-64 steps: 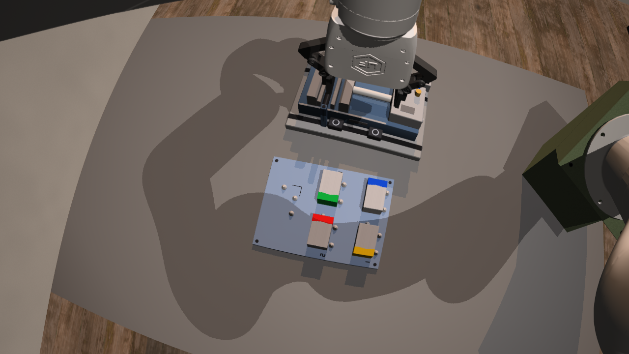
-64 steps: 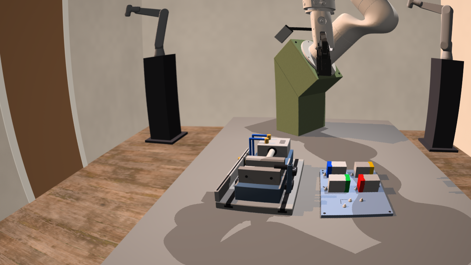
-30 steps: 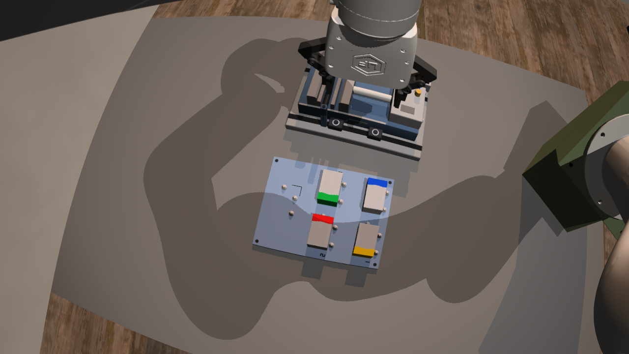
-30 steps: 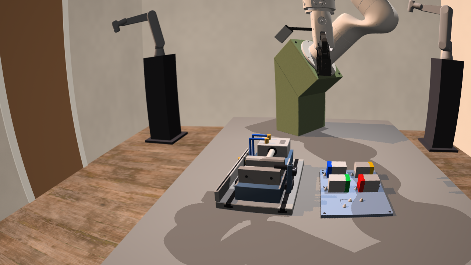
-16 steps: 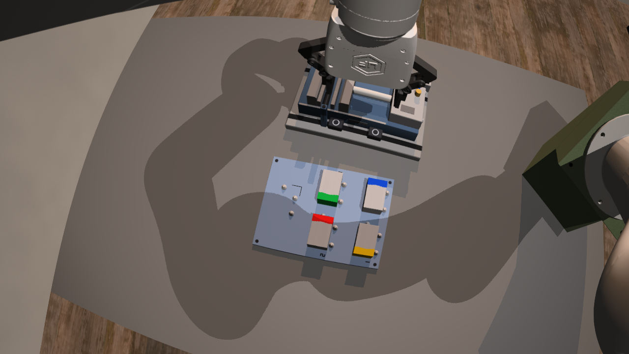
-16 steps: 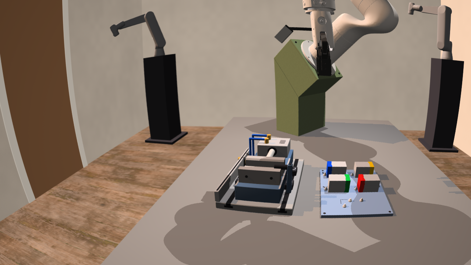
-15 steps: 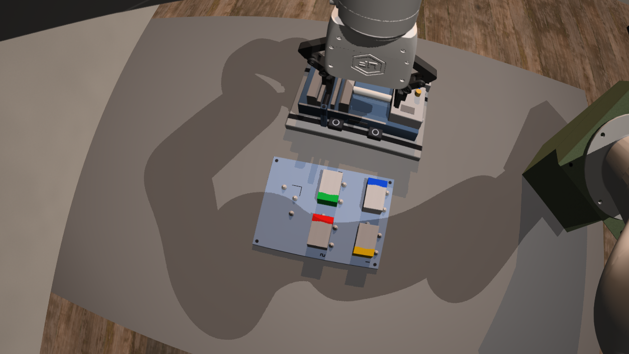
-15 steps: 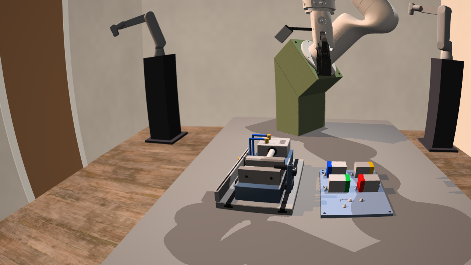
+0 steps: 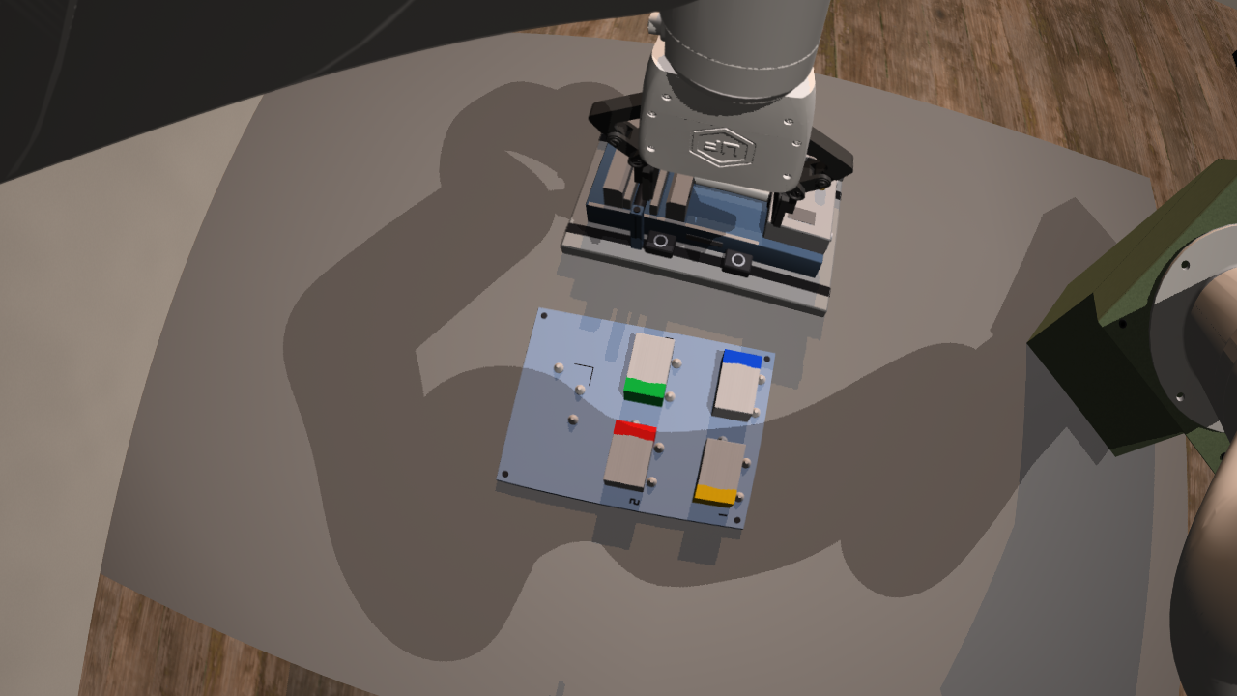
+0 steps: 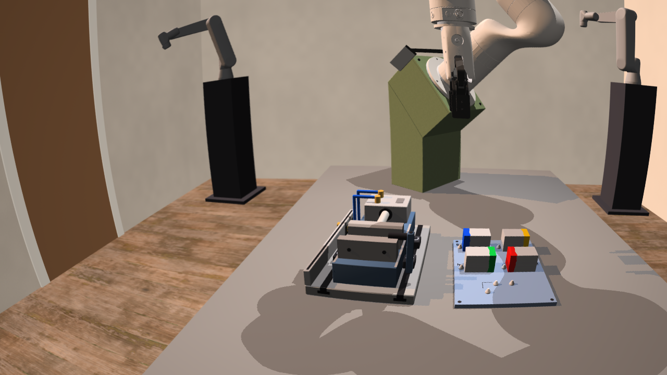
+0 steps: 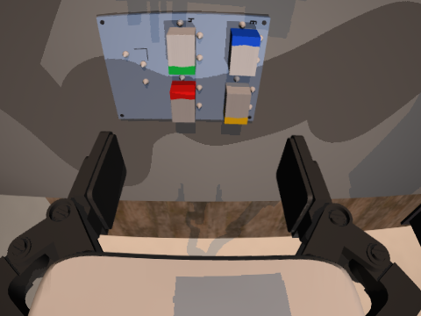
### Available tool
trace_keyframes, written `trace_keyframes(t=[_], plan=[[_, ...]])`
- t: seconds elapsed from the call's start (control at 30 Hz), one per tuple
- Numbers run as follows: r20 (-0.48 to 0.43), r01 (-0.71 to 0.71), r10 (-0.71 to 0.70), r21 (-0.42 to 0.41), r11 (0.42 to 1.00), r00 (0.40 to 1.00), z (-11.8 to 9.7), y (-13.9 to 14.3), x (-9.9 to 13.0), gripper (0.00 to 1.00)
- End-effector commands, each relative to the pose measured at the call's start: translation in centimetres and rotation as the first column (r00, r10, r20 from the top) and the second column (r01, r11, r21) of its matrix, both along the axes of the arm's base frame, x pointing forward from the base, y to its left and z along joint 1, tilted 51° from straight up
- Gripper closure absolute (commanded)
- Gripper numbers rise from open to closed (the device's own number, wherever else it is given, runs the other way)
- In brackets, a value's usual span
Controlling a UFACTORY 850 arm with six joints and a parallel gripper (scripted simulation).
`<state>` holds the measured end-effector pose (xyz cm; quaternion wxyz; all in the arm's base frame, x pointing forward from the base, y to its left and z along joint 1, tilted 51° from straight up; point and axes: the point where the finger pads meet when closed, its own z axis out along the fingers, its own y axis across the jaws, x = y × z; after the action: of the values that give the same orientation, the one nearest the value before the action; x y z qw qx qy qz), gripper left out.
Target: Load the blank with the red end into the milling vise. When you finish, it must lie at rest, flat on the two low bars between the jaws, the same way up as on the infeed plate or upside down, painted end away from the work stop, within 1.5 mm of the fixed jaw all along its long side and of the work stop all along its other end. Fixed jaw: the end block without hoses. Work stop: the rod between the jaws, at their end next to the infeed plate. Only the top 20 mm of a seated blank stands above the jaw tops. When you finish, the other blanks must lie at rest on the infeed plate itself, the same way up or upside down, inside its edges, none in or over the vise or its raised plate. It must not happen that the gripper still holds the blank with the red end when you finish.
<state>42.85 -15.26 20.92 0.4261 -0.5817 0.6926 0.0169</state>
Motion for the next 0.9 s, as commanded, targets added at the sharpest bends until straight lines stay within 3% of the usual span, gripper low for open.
trace_keyframes(t=[0.0, 0.1, 0.33, 0.67, 0.87], plan=[[0.002, 0.001, -0.001, -0.001, 1.000, 1.000, -1.4, 1.2, 1.4, 0.00], [0.002, 0.001, -0.001, -0.001, 1.000, 1.000, -2.5, 2.2, 2.4, 0.00], [0.002, 0.001, -0.001, -0.001, 1.000, 1.000, -2.5, 2.2, 2.4, 0.00], [0.002, 0.001, -0.001, -0.001, 1.000, 1.000, 1.1, 7.0, 2.0, 0.00], [0.002, 0.001, -0.001, -0.001, 1.000, 1.000, 1.1, 7.0, 2.0, 0.00]])
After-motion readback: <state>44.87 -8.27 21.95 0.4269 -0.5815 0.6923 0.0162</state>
